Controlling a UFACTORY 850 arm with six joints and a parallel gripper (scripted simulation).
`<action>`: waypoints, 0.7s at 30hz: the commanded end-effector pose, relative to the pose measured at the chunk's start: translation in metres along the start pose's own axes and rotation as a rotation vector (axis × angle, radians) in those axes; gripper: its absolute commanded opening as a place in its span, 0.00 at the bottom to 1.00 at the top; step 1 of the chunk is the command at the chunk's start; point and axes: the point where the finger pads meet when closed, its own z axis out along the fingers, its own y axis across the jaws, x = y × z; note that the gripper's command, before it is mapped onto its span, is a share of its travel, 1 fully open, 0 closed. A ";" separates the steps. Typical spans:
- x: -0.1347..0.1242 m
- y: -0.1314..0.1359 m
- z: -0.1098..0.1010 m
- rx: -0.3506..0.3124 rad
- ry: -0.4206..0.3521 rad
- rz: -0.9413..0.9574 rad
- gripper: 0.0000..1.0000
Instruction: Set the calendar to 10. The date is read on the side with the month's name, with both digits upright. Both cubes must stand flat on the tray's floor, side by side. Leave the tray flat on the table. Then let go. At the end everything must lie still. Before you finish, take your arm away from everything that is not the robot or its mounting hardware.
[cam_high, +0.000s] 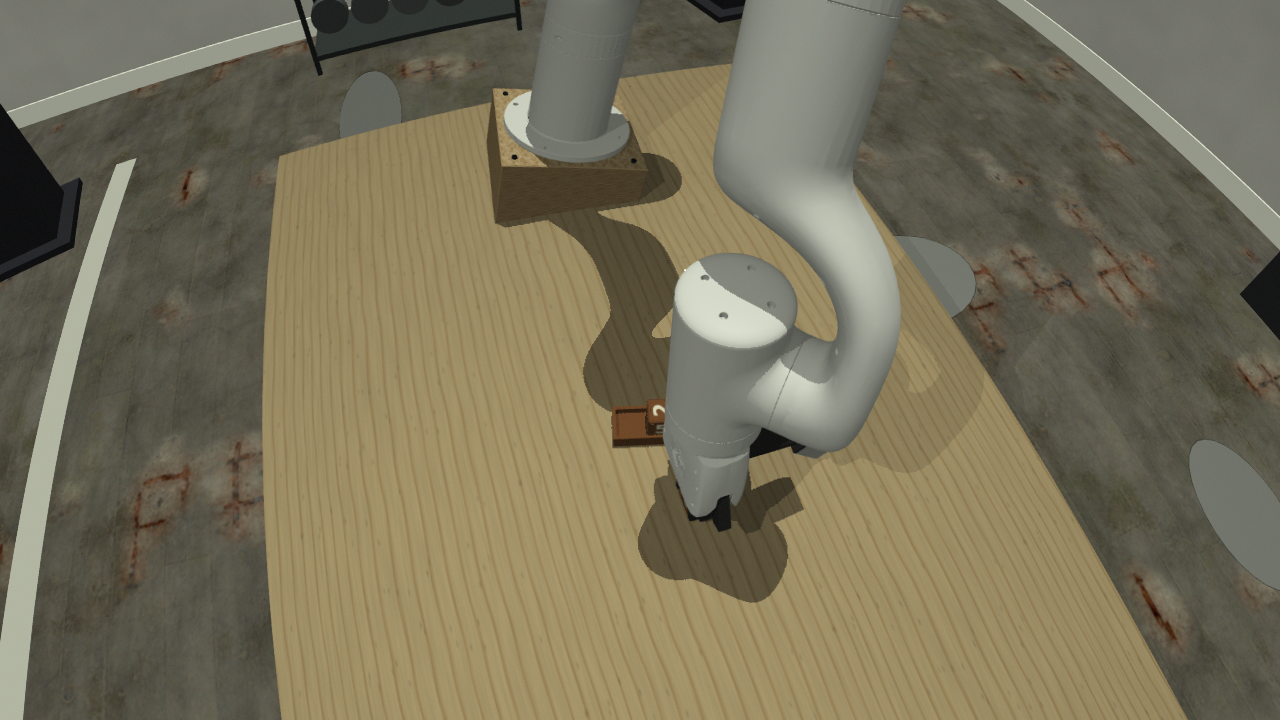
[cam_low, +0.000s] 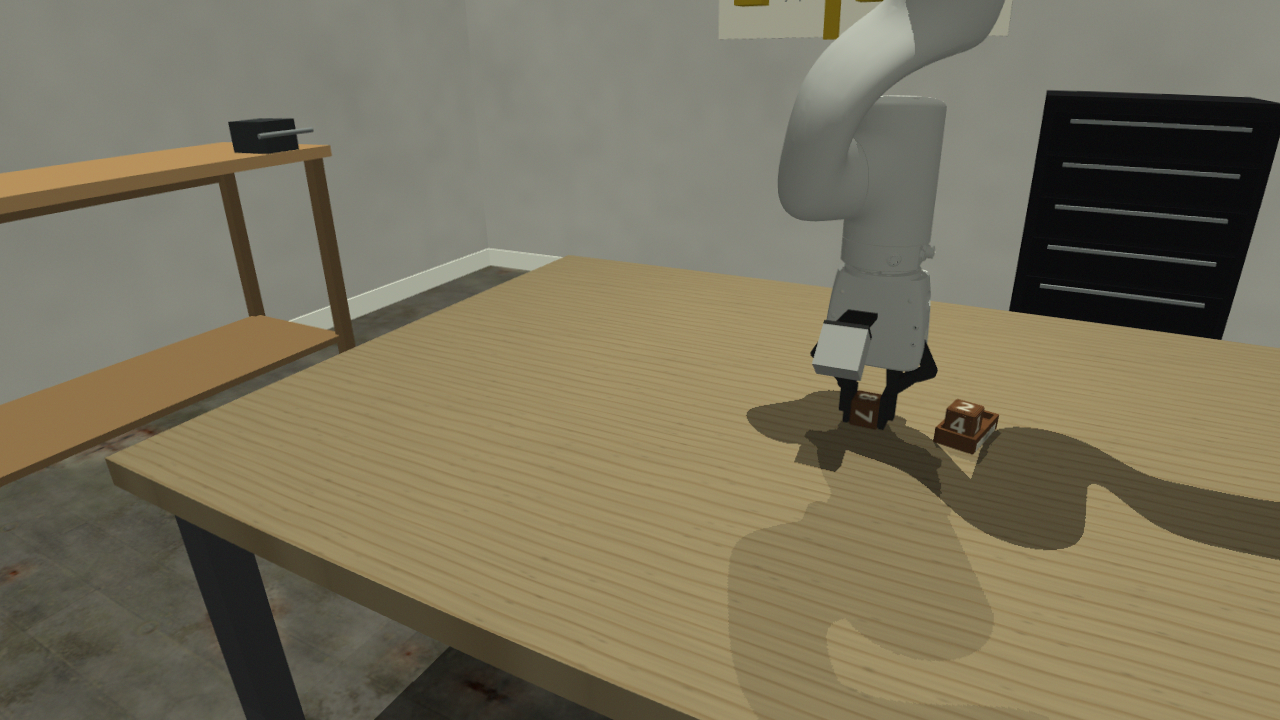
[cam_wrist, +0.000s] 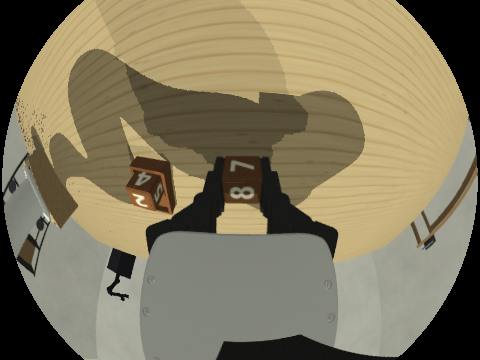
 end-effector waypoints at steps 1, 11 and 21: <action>0.000 0.001 -0.001 -0.002 0.000 0.000 0.27; 0.000 0.001 -0.001 -0.002 0.000 0.000 0.27; 0.000 0.001 0.002 -0.002 0.000 0.000 0.27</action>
